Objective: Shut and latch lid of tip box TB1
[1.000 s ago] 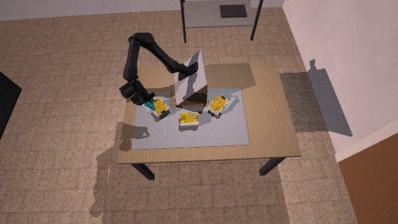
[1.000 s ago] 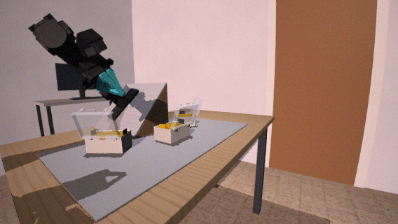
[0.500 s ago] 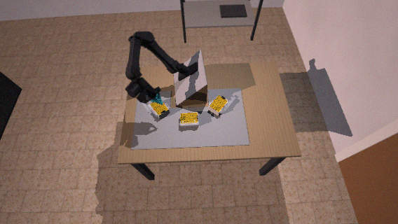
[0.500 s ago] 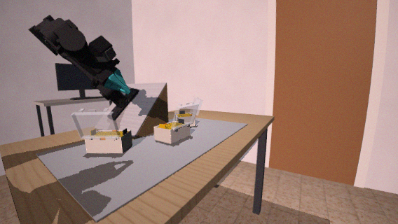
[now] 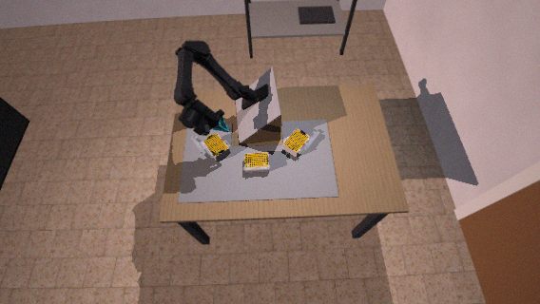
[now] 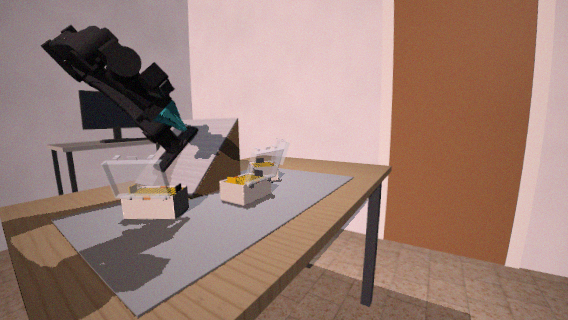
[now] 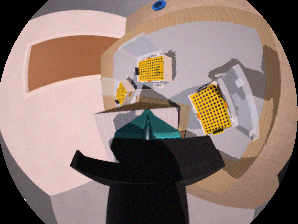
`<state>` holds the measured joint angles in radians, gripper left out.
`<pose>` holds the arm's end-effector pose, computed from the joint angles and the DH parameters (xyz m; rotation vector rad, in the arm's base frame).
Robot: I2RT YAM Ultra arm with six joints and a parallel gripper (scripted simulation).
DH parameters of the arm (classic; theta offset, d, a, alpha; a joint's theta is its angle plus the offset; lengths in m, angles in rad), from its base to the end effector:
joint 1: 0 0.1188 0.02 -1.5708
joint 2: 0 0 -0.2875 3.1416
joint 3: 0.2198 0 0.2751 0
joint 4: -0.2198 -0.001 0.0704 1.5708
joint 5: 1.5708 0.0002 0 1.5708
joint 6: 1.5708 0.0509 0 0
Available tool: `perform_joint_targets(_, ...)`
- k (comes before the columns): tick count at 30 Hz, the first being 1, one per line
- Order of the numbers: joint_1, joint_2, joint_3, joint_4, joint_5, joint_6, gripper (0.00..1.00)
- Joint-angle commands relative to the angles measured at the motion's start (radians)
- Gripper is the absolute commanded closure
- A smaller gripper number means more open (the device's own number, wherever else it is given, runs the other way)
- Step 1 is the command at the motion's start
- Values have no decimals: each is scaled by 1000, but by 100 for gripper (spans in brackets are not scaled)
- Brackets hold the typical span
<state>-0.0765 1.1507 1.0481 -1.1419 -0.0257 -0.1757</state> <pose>0.2142 -0.0141 0.2985 -0.1455 2.8109 -0.0224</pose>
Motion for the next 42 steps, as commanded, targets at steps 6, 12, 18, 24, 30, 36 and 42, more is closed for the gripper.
perform_joint_targets(6,52,-52,-44,-97,3,99,100)
perform_joint_targets(12,277,140,53,-36,254,287,100)
perform_joint_targets(18,406,305,127,-66,424,409,100)
perform_joint_targets(24,496,491,229,-122,570,518,100)
perform_joint_targets(30,568,730,390,-231,721,647,100)
perform_joint_targets(36,583,853,496,-284,769,691,100)
perform_joint_targets(42,571,966,628,-295,772,680,100)
